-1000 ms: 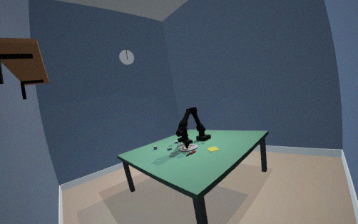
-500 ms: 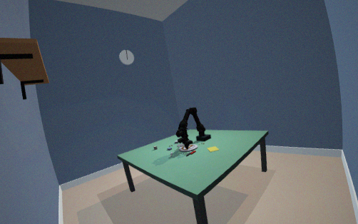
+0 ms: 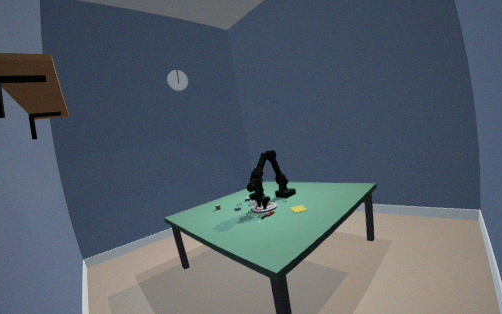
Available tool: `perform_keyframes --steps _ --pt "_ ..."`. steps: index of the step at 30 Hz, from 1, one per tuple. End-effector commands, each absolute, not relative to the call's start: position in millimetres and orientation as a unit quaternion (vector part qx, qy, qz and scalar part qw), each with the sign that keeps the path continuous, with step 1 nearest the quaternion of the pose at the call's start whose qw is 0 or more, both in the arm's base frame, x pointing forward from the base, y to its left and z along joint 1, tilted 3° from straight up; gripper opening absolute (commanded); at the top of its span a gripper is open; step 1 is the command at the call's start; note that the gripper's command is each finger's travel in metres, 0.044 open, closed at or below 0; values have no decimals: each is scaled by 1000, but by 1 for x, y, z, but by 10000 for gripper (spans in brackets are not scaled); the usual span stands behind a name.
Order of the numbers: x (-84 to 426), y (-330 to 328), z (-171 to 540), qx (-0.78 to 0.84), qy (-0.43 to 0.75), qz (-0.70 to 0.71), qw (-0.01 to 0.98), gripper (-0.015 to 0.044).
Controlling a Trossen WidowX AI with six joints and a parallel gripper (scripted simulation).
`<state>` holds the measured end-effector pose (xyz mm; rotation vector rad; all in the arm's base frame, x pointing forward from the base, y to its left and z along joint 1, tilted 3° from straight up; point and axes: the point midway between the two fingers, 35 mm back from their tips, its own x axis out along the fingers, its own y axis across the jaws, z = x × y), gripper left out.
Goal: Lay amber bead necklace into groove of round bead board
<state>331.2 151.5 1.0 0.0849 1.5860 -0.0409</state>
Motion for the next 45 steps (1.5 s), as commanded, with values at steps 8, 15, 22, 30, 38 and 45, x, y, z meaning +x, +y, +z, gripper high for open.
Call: perform_keyframes --steps 8,15,22,30,38,45 --pt "332 152 5 41 713 -20 700 440" --pt "332 152 5 41 713 -20 700 440" --pt "328 150 16 -35 711 57 700 335" --pt "322 146 35 -173 686 197 679 125" --pt "321 146 22 -173 686 197 679 120" --pt "325 147 25 -170 681 194 685 120"
